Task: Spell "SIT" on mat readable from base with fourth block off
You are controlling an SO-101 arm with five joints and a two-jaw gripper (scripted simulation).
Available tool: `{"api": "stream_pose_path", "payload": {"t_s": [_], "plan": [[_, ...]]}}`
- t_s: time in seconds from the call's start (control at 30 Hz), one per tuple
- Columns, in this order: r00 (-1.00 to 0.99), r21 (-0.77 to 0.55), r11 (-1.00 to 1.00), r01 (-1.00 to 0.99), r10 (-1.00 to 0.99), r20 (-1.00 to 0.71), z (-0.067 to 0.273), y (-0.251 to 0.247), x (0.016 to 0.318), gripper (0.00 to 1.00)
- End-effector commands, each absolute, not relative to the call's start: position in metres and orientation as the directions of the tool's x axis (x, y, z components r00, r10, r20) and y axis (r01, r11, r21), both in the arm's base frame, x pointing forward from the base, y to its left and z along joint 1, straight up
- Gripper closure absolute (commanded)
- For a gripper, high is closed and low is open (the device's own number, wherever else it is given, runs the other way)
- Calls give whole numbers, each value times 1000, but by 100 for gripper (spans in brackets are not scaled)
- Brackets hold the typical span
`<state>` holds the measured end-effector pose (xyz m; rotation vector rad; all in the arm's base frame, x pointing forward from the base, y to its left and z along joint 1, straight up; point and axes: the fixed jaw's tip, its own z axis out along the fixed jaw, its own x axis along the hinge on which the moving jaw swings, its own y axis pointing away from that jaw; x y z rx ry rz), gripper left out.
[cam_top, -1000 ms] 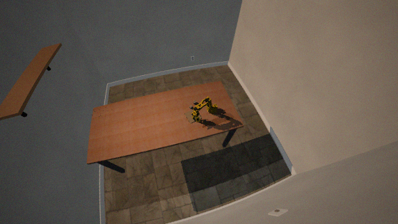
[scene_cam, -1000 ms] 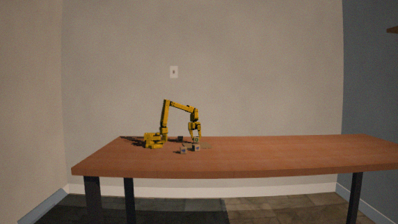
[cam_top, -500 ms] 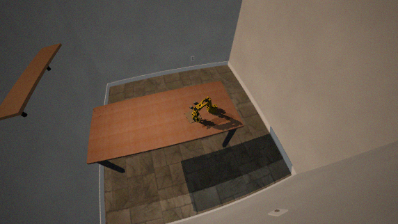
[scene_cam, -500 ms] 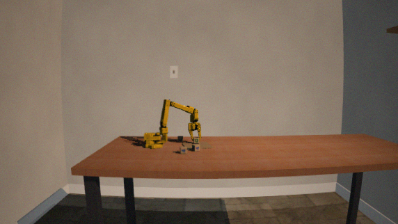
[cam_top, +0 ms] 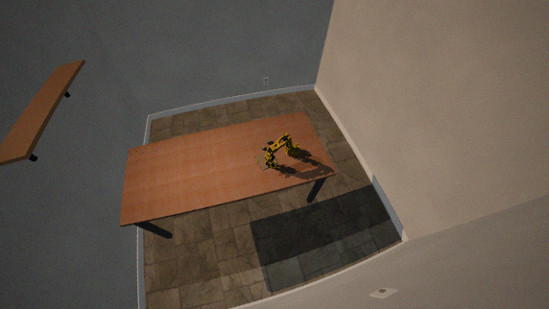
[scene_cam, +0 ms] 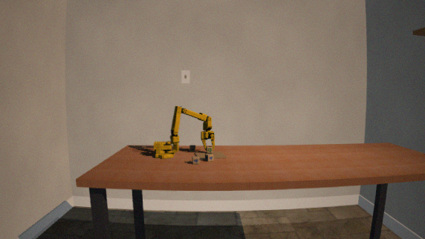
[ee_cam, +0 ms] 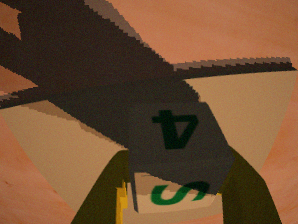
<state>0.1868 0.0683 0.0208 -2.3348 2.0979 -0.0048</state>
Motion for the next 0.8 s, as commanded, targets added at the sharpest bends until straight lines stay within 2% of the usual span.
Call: {"api": "stream_pose_path", "payload": {"t_s": [0.0, 0.77], "plan": [[102, -71, -101, -992, -995, -17, 31, 71, 195, 83], [102, -71, -101, -992, -995, -17, 31, 71, 195, 65]]}}
